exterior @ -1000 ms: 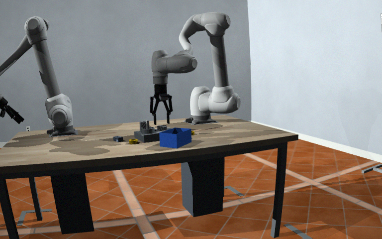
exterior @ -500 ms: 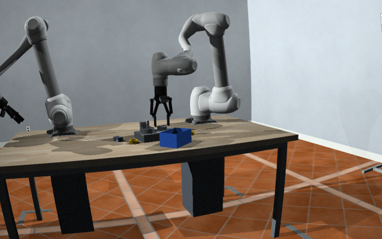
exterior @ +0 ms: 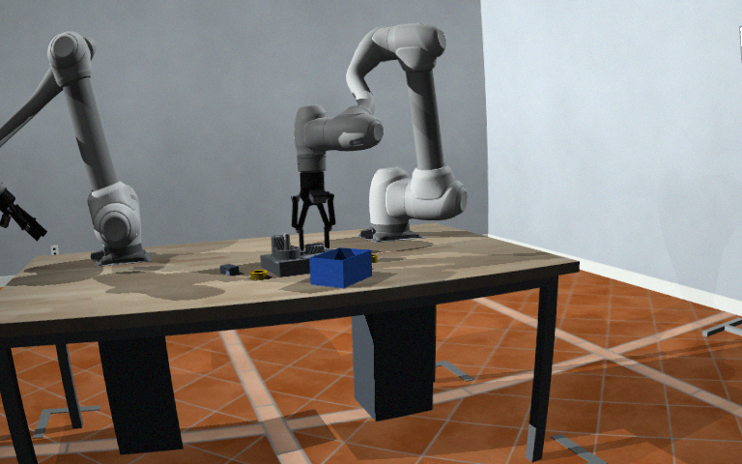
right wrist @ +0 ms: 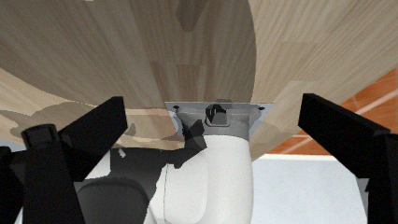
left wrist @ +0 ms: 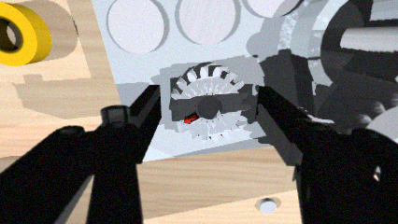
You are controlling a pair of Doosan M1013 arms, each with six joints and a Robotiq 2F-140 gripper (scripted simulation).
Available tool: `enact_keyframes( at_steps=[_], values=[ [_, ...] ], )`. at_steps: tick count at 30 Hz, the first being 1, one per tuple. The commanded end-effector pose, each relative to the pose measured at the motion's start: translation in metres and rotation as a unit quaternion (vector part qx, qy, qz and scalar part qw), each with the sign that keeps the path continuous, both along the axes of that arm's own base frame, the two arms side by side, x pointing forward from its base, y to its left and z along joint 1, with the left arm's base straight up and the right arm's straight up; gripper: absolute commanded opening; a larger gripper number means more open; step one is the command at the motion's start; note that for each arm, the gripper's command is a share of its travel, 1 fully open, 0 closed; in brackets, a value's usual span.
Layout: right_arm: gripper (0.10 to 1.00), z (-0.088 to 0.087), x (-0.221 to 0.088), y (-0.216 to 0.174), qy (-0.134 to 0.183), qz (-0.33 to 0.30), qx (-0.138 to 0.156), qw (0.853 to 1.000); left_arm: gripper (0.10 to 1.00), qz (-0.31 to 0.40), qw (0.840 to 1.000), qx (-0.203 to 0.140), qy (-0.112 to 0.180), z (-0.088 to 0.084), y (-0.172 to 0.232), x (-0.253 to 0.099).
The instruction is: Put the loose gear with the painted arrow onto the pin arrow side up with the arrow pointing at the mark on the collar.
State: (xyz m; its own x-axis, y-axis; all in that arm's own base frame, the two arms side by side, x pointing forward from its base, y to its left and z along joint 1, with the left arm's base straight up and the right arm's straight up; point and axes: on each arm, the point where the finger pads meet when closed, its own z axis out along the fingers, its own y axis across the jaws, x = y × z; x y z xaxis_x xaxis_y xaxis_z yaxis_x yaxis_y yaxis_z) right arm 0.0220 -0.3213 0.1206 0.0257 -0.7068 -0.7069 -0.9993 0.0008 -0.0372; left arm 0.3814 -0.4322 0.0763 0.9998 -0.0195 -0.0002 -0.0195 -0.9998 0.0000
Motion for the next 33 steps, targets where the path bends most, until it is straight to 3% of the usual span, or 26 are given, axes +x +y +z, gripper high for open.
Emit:
enact_keyframes(
  at_steps=[1, 33],
  values=[
    [1.0, 0.0004, 0.0001, -0.0004, 0.0, 0.0, -0.001, 1.0, 0.56, 0.0, 1.0, 0.0, -0.001, -0.0013, -0.0003, 0.0004],
    [1.0, 0.0004, 0.0001, -0.0004, 0.0, 0.0, -0.001, 1.0, 0.56, 0.0, 1.0, 0.0, -0.001, -0.0062, -0.0003, 0.0004]
  ],
)
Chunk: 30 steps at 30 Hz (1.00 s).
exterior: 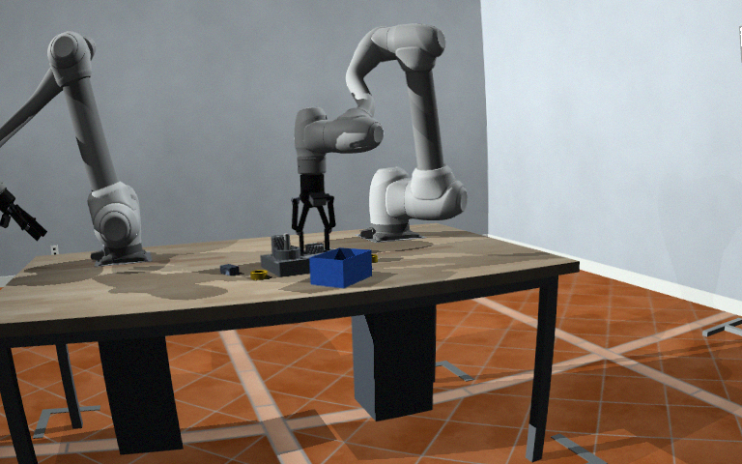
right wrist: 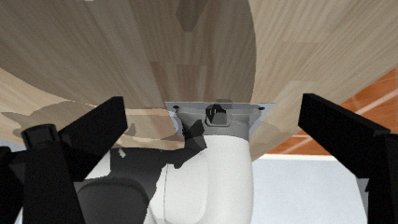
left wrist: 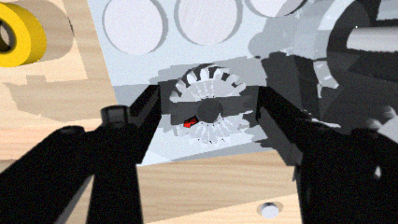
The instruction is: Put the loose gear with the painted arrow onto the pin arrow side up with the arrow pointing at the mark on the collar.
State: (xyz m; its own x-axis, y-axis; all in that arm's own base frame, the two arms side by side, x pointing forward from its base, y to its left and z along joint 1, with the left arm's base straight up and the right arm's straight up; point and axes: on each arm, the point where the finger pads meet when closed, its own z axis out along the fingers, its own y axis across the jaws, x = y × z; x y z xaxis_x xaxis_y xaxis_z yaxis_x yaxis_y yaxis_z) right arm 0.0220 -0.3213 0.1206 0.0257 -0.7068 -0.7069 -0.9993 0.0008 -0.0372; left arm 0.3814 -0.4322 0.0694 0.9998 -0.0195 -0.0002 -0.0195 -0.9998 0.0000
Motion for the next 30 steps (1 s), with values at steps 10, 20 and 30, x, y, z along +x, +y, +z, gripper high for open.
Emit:
enact_keyframes(
  at_steps=[10, 20, 30],
  values=[
    [1.0, 0.0004, 0.0001, -0.0004, 0.0, 0.0, -0.001, 1.0, 0.56, 0.0, 1.0, 0.0, -0.001, 0.0007, -0.0003, 0.0004],
    [1.0, 0.0004, 0.0001, -0.0004, 0.0, 0.0, -0.001, 1.0, 0.56, 0.0, 1.0, 0.0, -0.001, 0.0007, -0.0003, 0.0004],
    [1.0, 0.0004, 0.0001, -0.0004, 0.0, 0.0, -0.001, 1.0, 0.099, 0.0, 1.0, 0.0, -0.001, 0.0007, -0.0003, 0.0004]
  ],
)
